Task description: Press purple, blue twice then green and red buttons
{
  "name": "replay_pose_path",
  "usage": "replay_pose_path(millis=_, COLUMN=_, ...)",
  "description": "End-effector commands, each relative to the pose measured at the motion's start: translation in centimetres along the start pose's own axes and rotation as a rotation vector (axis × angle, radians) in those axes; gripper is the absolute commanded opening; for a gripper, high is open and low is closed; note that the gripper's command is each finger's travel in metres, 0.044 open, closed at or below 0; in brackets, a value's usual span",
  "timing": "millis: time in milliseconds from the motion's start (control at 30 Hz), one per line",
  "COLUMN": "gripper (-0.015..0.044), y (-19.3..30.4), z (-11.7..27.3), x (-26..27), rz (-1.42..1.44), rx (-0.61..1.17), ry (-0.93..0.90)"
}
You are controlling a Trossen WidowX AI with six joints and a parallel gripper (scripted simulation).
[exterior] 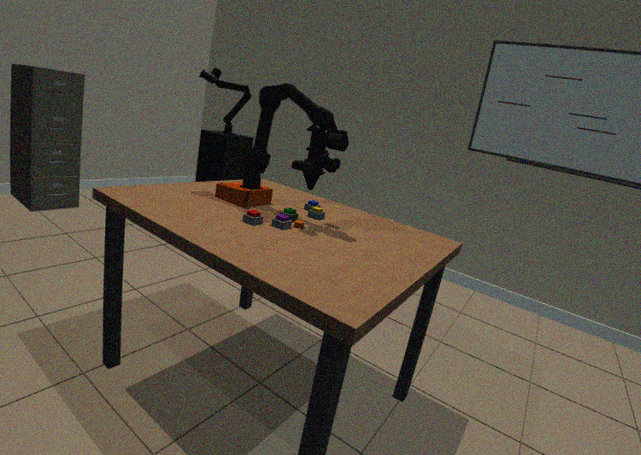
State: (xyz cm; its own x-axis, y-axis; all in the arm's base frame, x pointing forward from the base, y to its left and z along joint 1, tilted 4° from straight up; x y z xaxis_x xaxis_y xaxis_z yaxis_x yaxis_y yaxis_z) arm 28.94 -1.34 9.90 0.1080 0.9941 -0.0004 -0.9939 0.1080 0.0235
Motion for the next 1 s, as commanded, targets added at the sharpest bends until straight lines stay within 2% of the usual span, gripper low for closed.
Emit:
replay_pose_path(millis=0, gripper=0.002, y=1.6, z=0.2, x=5.4, rz=-0.003, rx=0.001, ry=-0.01)
replay_pose_path(millis=367, gripper=0.002, y=10.3, z=0.3, x=17.8, rz=-0.002, rx=0.018, ry=-0.024)
replay_pose_path(millis=567, gripper=0.002, y=11.0, z=0.0, x=18.3, rz=-0.002, rx=0.02, ry=-0.024)
replay_pose_path(millis=733, gripper=0.002, y=11.1, z=-5.7, x=18.5, rz=-0.002, rx=0.02, ry=-0.024)
replay_pose_path(millis=967, gripper=0.002, y=11.1, z=-6.0, x=18.5, rz=-0.002, rx=0.02, ry=-0.024)
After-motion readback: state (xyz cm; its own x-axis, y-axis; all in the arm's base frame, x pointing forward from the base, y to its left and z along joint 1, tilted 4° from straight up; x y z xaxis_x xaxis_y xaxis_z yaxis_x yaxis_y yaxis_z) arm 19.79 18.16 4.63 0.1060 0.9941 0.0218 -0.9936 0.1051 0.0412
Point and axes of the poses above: the point midway between the two fingers, 35 mm back from their tips, its own z axis back along the fingers, its own x axis across the jaws, y = z × x, the point moved 1 cm from there along z, back along the fingers, and after that the axes turned 3 degrees about -z, right-handed, at the moved point
